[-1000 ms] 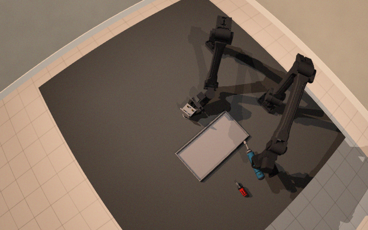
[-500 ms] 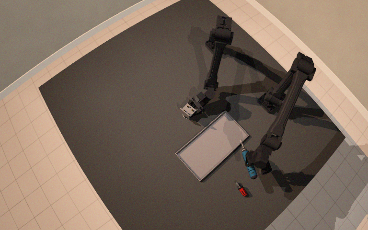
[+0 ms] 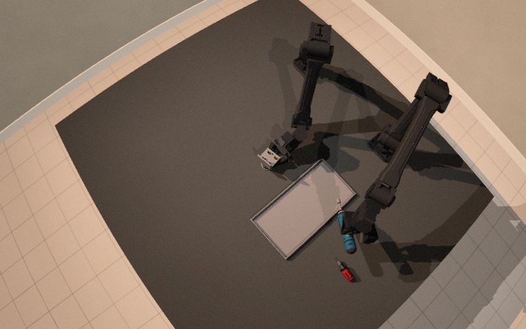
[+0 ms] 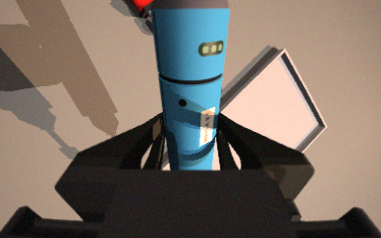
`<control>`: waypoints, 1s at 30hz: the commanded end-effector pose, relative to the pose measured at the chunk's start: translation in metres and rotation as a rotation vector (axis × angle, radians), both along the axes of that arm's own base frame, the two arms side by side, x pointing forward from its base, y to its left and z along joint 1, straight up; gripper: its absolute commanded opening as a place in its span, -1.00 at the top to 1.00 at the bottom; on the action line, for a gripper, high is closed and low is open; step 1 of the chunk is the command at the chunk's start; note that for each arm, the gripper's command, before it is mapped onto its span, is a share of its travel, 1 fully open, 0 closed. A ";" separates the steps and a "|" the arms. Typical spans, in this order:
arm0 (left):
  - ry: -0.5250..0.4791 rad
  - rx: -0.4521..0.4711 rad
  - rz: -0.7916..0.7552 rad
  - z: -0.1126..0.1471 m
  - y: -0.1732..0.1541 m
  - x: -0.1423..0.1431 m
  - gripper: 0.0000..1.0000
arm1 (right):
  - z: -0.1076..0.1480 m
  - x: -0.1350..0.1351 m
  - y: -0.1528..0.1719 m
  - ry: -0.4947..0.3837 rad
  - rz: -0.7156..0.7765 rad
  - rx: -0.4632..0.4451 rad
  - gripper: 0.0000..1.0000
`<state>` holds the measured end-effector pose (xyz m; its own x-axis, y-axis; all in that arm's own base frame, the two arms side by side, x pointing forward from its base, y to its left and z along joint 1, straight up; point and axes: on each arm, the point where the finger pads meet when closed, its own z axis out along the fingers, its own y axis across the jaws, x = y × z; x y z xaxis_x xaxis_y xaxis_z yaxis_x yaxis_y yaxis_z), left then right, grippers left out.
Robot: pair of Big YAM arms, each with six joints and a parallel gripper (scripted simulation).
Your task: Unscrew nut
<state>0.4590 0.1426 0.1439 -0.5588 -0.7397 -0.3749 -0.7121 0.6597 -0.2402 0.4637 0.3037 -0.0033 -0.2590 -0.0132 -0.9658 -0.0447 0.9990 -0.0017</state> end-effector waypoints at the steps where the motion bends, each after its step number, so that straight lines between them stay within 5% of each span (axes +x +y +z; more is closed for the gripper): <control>1: -0.108 0.045 -0.061 0.033 -0.012 0.021 0.17 | 0.009 0.006 0.004 -0.018 0.000 0.019 -0.17; 2: -0.142 0.058 -0.073 0.047 -0.013 0.031 0.17 | 0.009 0.006 0.004 -0.018 0.000 0.019 -0.17; 5: -0.133 0.062 -0.110 0.030 -0.027 0.024 0.17 | 0.009 0.006 0.004 -0.018 0.000 0.019 -0.17; 11: -0.219 0.097 -0.154 0.060 -0.035 0.046 0.17 | 0.009 0.006 0.004 -0.018 0.000 0.019 -0.17; 14: -0.218 0.099 -0.135 0.060 -0.026 0.044 0.17 | 0.009 0.006 0.004 -0.018 0.000 0.019 -0.17; 15: -0.177 0.088 -0.162 0.033 -0.041 0.030 0.17 | 0.009 0.006 0.004 -0.018 0.000 0.019 -0.17; 17: -0.196 0.095 -0.194 0.035 -0.052 0.033 0.17 | 0.009 0.006 0.004 -0.018 0.000 0.019 -0.17; 19: -0.255 0.117 -0.217 0.058 -0.057 0.049 0.17 | 0.009 0.006 0.004 -0.018 0.000 0.019 -0.17; 22: -0.249 0.121 -0.253 0.042 -0.071 0.040 0.17 | 0.009 0.006 0.004 -0.018 0.000 0.019 -0.17; 30: -0.335 0.158 -0.275 0.073 -0.072 0.059 0.17 | 0.009 0.006 0.004 -0.018 0.000 0.019 -0.17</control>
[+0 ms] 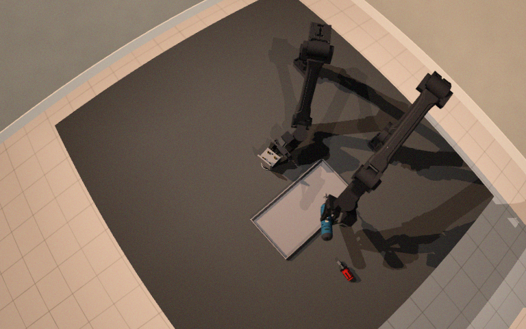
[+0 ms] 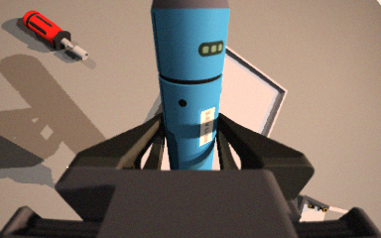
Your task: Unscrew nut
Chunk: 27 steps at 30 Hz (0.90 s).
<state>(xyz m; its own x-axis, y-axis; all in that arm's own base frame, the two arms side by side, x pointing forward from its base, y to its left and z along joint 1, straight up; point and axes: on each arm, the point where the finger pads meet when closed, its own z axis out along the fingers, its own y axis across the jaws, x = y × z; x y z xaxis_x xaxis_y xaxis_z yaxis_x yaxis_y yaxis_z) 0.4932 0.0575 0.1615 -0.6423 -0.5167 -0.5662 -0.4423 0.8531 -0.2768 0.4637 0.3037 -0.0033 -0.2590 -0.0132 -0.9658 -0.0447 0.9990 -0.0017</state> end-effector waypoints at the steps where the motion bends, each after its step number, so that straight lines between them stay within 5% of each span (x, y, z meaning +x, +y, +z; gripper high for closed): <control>1: -0.138 0.031 0.004 0.056 0.013 0.025 0.17 | 0.009 0.006 0.004 -0.018 0.000 0.019 -0.17; 2: -0.094 0.027 -0.023 0.028 -0.001 0.010 0.17 | 0.009 0.006 0.004 -0.018 0.000 0.019 -0.17; 3: -0.101 0.030 -0.041 0.027 -0.008 0.010 0.17 | 0.009 0.006 0.004 -0.018 0.000 0.019 -0.17; 6: -0.174 0.048 -0.075 0.054 -0.019 0.025 0.17 | 0.009 0.006 0.004 -0.018 0.000 0.019 -0.17; 9: -0.168 0.056 -0.110 0.038 -0.032 0.016 0.17 | 0.009 0.006 0.004 -0.018 0.000 0.019 -0.17; 15: -0.260 0.079 -0.150 0.071 -0.045 0.033 0.17 | 0.009 0.006 0.004 -0.018 0.000 0.019 -0.17; 18: -0.259 0.081 -0.131 0.071 -0.035 0.033 0.17 | 0.009 0.006 0.004 -0.018 0.000 0.019 -0.17; 19: -0.215 0.078 -0.160 0.042 -0.049 0.017 0.17 | 0.009 0.006 0.004 -0.018 0.000 0.019 -0.17; 24: -0.311 0.099 -0.218 0.073 -0.071 0.030 0.17 | 0.009 0.006 0.004 -0.018 0.000 0.019 -0.17; 27: -0.302 0.107 -0.252 0.055 -0.083 0.018 0.17 | 0.009 0.006 0.004 -0.018 0.000 0.019 -0.17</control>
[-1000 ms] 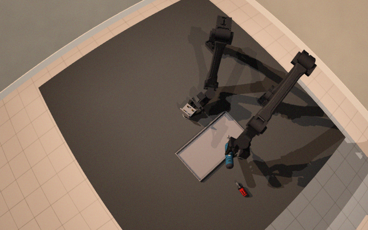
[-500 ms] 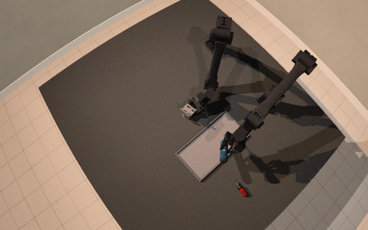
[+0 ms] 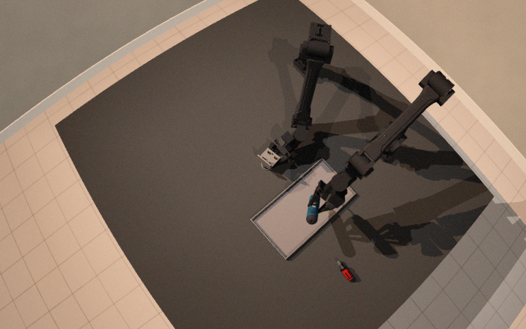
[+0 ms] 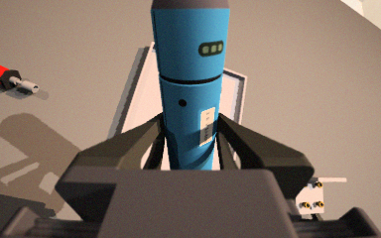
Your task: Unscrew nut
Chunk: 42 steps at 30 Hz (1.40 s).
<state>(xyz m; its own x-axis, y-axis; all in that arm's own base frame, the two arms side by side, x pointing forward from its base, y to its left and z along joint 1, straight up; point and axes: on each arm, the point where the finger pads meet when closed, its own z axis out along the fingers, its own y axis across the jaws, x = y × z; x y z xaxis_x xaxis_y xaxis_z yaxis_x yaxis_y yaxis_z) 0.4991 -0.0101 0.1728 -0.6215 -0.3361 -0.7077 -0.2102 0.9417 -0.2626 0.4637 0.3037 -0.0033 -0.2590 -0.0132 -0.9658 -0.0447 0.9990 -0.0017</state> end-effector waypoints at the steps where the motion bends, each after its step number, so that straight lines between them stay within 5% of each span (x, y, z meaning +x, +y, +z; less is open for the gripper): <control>1: -0.158 0.023 -0.060 0.053 -0.019 0.017 0.17 | 0.009 0.006 0.004 -0.018 0.000 0.019 -0.17; 8: -0.216 0.032 -0.059 0.077 -0.016 0.027 0.17 | 0.009 0.006 0.004 -0.018 0.000 0.019 -0.17; 9: -0.171 0.035 -0.089 0.047 -0.029 0.011 0.17 | 0.009 0.006 0.004 -0.018 0.000 0.019 -0.17; 11: -0.186 0.040 -0.114 0.046 -0.038 0.008 0.17 | 0.009 0.006 0.004 -0.018 0.000 0.019 -0.17; 14: -0.271 0.047 -0.143 0.080 -0.052 0.020 0.17 | 0.009 0.006 0.004 -0.018 0.000 0.019 -0.17; 17: -0.256 0.058 -0.175 0.058 -0.062 0.005 0.17 | 0.009 0.006 0.004 -0.018 0.000 0.019 -0.17; 22: -0.344 0.064 -0.202 0.095 -0.075 0.018 0.17 | 0.009 0.006 0.004 -0.018 0.000 0.019 -0.17; 25: -0.343 0.068 -0.181 0.095 -0.064 0.019 0.17 | 0.009 0.006 0.004 -0.018 0.000 0.019 -0.17; 27: -0.303 0.073 -0.226 0.061 -0.081 -0.001 0.17 | 0.009 0.006 0.004 -0.018 0.000 0.019 -0.17; 29: -0.327 0.078 -0.245 0.066 -0.088 -0.003 0.17 | 0.009 0.006 0.004 -0.018 0.000 0.019 -0.17; 31: -0.404 0.079 -0.261 0.100 -0.098 0.008 0.17 | 0.009 0.006 0.004 -0.018 0.000 0.019 -0.17; 34: -0.383 0.090 -0.294 0.074 -0.107 -0.009 0.17 | 0.009 0.006 0.004 -0.018 0.000 0.019 -0.17; 38: -0.475 0.092 -0.317 0.112 -0.122 0.001 0.17 | 0.009 0.006 0.004 -0.018 0.000 0.019 -0.17; 42: -0.473 0.097 -0.295 0.112 -0.110 0.004 0.17 | 0.009 0.006 0.004 -0.018 0.000 0.019 -0.17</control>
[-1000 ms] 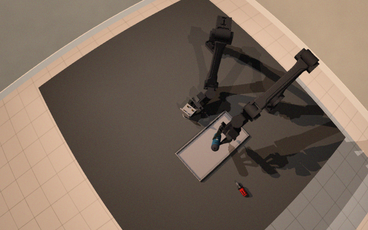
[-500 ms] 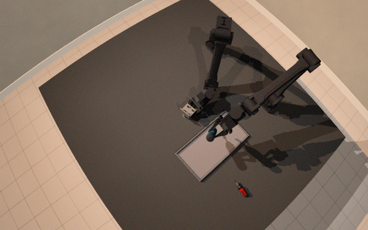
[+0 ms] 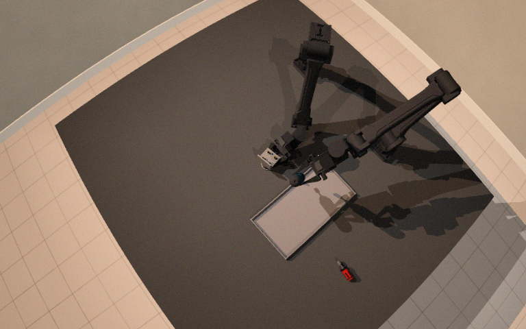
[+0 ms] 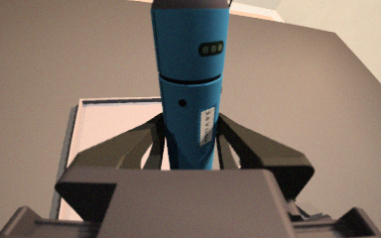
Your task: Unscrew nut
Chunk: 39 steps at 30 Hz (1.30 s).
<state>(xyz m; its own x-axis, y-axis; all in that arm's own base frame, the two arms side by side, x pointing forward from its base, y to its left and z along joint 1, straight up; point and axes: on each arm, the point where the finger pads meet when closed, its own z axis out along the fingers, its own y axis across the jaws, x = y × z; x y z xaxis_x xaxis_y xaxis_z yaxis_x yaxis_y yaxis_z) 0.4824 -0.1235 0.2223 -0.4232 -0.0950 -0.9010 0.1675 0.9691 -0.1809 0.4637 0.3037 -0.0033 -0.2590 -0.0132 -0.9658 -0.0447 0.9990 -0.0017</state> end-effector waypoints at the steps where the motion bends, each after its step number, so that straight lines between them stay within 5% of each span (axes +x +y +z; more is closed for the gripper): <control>1: -0.107 -0.006 -0.022 0.035 -0.008 0.004 0.17 | 0.009 0.006 0.004 -0.018 0.000 0.019 -0.17; 4: -0.130 0.001 -0.051 0.033 -0.018 -0.004 0.17 | 0.009 0.006 0.004 -0.018 0.000 0.019 -0.17; 6: -0.211 -0.011 -0.068 0.071 -0.029 0.005 0.17 | 0.009 0.006 0.004 -0.018 0.000 0.019 -0.17; 9: -0.186 0.009 -0.097 0.041 -0.035 -0.013 0.17 | 0.009 0.006 0.004 -0.018 0.000 0.019 -0.17; 13: -0.278 -0.004 -0.122 0.081 -0.050 -0.007 0.17 | 0.009 0.006 0.004 -0.018 0.000 0.019 -0.17; 17: -0.278 0.000 -0.100 0.081 -0.040 -0.003 0.17 | 0.009 0.006 0.004 -0.018 0.000 0.019 -0.17; 19: -0.241 0.016 -0.142 0.048 -0.052 -0.024 0.17 | 0.009 0.006 0.004 -0.018 0.000 0.019 -0.17; 21: -0.263 0.017 -0.159 0.051 -0.058 -0.029 0.17 | 0.009 0.006 0.004 -0.018 0.000 0.019 -0.17; 23: -0.345 0.000 -0.172 0.090 -0.069 -0.022 0.17 | 0.009 0.006 0.004 -0.018 0.000 0.019 -0.17; 26: -0.320 0.021 -0.201 0.059 -0.073 -0.041 0.17 | 0.009 0.006 0.004 -0.018 0.000 0.019 -0.17; 30: -0.412 0.003 -0.221 0.099 -0.087 -0.037 0.17 | 0.009 0.006 0.004 -0.018 0.000 0.019 -0.17; 34: -0.412 0.008 -0.201 0.099 -0.078 -0.033 0.17 | 0.009 0.006 0.004 -0.018 0.000 0.019 -0.17; 36: -0.376 0.023 -0.242 0.066 -0.088 -0.054 0.17 | 0.009 0.006 0.004 -0.018 0.000 0.019 -0.17; 38: -0.399 0.023 -0.257 0.069 -0.093 -0.060 0.17 | 0.009 0.006 0.004 -0.018 0.000 0.019 -0.17; 39: -0.447 0.010 -0.261 0.093 -0.099 -0.056 0.17 | 0.009 0.006 0.004 -0.018 0.000 0.019 -0.17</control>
